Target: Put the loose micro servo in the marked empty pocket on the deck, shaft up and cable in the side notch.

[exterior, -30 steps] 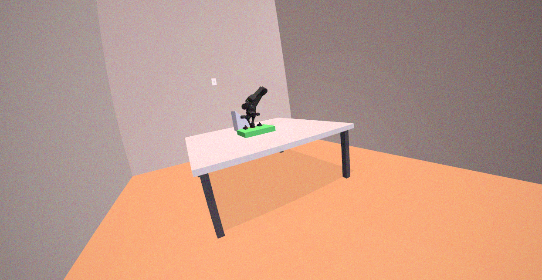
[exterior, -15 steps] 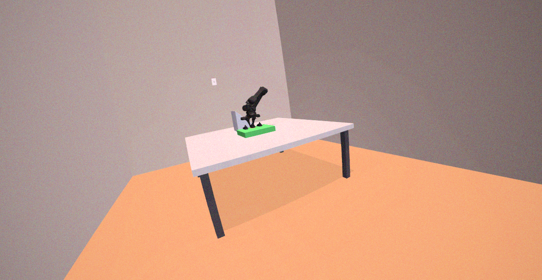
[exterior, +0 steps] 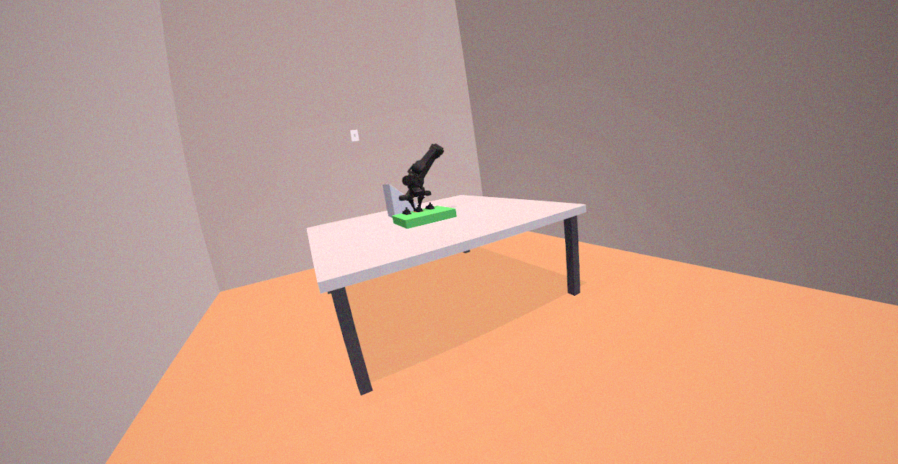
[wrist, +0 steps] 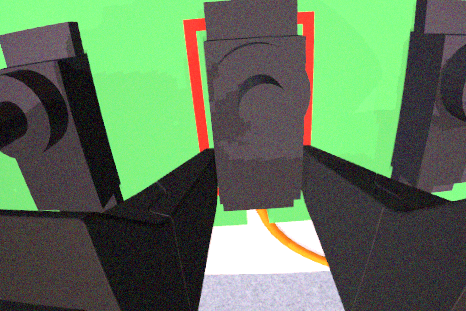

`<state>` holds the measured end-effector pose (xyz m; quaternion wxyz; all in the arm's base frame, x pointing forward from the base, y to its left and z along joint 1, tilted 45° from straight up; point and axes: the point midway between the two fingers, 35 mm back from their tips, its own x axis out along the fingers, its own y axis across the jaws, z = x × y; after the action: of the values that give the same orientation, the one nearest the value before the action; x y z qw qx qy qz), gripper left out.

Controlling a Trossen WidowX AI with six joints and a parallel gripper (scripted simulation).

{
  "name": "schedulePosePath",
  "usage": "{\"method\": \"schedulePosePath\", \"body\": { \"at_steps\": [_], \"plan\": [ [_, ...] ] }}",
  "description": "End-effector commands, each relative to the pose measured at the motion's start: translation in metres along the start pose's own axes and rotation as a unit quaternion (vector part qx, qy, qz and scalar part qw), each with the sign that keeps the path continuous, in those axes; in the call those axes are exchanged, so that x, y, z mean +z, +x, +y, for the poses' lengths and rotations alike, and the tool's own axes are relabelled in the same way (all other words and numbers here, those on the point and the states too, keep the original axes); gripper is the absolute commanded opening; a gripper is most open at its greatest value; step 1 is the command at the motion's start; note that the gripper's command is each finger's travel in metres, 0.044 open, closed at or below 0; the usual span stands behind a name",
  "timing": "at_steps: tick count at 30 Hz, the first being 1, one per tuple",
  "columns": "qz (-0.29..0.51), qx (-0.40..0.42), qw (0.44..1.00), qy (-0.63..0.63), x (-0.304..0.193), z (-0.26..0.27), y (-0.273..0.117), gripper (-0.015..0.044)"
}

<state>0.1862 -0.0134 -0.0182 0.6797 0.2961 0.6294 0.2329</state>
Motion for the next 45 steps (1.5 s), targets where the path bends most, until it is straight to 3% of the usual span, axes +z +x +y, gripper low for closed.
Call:
{"method": "schedulePosePath", "body": {
  "at_steps": [1,9,16,26,32,37,42,45],
  "plan": [
    [-0.001,-0.001,1.000,0.003,0.000,0.000,0.000,0.0184],
    [-0.001,-0.001,1.000,0.003,-0.003,0.001,-0.033,0.0187],
    [0.000,-0.001,1.000,0.003,-0.003,0.001,-0.035,0.0187],
    [-0.002,-0.002,1.000,0.003,0.063,-0.001,-0.072,0.0440],
    [-0.003,-0.002,1.000,0.001,0.108,0.005,-0.100,0.0440],
    [-0.003,-0.003,1.000,0.001,0.109,0.005,-0.103,0.0440],
    [-0.003,-0.004,1.000,-0.004,0.100,0.006,-0.143,0.0440],
    [-0.003,-0.004,1.000,-0.004,0.099,0.006,-0.146,0.0440]
  ]
}}
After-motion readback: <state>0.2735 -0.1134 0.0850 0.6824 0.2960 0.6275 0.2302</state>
